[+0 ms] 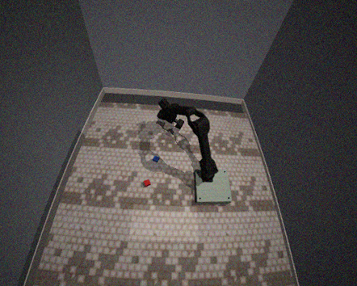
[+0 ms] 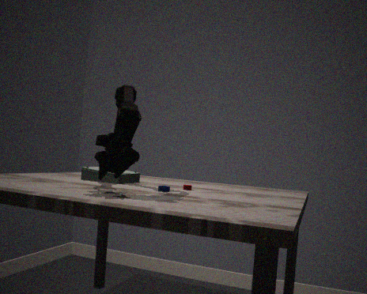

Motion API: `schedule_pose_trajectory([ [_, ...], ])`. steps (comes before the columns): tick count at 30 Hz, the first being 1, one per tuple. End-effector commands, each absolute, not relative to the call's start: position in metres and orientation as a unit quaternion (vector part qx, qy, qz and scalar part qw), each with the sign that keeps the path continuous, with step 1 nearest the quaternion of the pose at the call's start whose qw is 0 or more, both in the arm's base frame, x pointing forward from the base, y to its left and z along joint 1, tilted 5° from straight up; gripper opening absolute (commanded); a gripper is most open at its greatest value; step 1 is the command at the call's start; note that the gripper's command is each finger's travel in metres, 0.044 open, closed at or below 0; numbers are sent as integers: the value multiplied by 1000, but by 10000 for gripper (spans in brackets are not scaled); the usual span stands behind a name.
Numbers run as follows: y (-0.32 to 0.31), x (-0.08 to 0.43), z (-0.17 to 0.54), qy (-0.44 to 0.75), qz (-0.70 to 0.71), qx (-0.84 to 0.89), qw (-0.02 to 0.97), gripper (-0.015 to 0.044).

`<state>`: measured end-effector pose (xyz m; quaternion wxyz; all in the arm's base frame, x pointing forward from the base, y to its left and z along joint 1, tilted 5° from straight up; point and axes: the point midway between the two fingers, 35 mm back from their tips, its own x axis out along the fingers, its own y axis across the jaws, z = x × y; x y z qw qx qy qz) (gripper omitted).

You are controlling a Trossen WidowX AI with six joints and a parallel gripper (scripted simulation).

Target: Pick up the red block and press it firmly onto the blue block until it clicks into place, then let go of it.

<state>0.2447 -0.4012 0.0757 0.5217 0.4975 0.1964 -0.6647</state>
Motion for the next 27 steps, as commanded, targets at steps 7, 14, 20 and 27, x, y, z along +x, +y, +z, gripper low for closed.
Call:
schedule_pose_trajectory([
  [7,-410,245,75,571,-377,213,698,440],
  [14,-410,243,77,637,-241,101,725,440],
  [20,-409,241,79,668,-115,6,735,440],
  [27,-408,239,82,673,34,-108,731,440],
])
